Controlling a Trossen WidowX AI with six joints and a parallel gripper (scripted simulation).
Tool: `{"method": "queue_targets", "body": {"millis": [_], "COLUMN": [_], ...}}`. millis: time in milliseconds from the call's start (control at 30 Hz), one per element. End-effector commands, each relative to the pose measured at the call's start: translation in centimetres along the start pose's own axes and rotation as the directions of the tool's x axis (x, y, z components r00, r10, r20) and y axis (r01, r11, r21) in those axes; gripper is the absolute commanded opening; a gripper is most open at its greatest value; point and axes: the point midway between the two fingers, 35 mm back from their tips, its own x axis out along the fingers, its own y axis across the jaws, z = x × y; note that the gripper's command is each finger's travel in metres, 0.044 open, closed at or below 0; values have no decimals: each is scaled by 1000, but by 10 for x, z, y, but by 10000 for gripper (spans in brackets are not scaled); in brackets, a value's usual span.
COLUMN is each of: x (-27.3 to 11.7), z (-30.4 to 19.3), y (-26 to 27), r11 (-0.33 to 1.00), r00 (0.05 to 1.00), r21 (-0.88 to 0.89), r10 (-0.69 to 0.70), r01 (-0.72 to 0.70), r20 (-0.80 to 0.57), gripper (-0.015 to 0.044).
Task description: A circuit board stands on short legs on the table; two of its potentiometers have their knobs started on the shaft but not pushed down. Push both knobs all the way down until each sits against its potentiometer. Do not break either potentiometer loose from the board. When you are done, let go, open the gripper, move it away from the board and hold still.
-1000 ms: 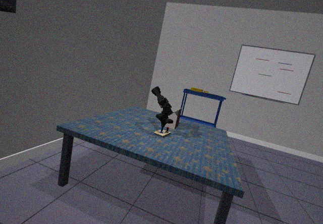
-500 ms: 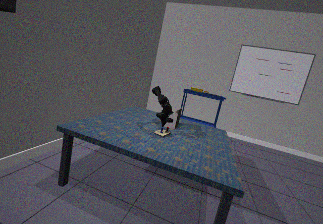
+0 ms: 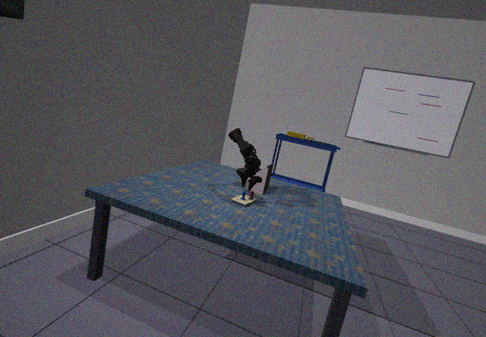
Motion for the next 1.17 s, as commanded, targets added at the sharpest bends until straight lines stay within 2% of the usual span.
{"method": "queue_targets", "body": {"millis": [0, 67, 300, 1133], "x": [-14, -18, -19, -18], "z": [-31, -50, -106, -107], "y": [-20, -34, -86, -88], "r11": [1000, 1000, 1000, 1000], "r00": [1000, 1000, 1000, 1000], "r21": [-4, -4, -3, -3], "r10": [14, 15, 11, 11], "r01": [-14, -15, -11, -11], "r20": [0, -1, -2, -2], "gripper": [394, 440, 440, 440]}}
